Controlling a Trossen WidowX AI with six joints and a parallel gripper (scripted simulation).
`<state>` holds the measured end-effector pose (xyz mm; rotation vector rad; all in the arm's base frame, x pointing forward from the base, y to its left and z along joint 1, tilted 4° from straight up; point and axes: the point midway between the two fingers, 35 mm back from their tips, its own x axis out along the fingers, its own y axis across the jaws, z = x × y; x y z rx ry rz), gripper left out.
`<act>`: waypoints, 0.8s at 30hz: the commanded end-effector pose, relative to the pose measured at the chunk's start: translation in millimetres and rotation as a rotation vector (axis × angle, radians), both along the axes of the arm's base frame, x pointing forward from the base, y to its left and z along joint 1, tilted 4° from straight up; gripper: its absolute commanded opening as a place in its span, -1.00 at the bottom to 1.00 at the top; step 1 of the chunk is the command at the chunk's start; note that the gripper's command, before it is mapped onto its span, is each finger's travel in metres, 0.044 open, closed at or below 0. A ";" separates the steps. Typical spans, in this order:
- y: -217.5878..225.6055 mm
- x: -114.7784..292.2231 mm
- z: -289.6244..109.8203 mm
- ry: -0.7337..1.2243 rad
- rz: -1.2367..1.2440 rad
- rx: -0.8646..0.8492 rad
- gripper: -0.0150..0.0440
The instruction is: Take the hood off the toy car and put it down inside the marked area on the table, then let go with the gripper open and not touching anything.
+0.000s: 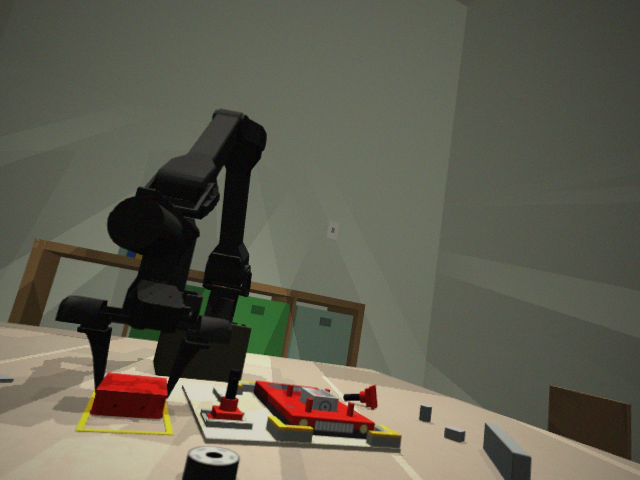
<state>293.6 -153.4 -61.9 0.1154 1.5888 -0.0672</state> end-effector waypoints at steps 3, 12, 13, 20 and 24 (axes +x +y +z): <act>-0.1 0.1 0.3 0.000 0.000 0.000 0.67; -2.6 3.0 43.2 -0.001 0.000 0.000 1.00; -2.7 2.8 54.2 -0.001 0.000 0.000 1.00; -2.6 1.7 72.8 -0.001 0.000 0.000 1.00; -2.6 1.7 72.8 -0.001 0.000 0.000 1.00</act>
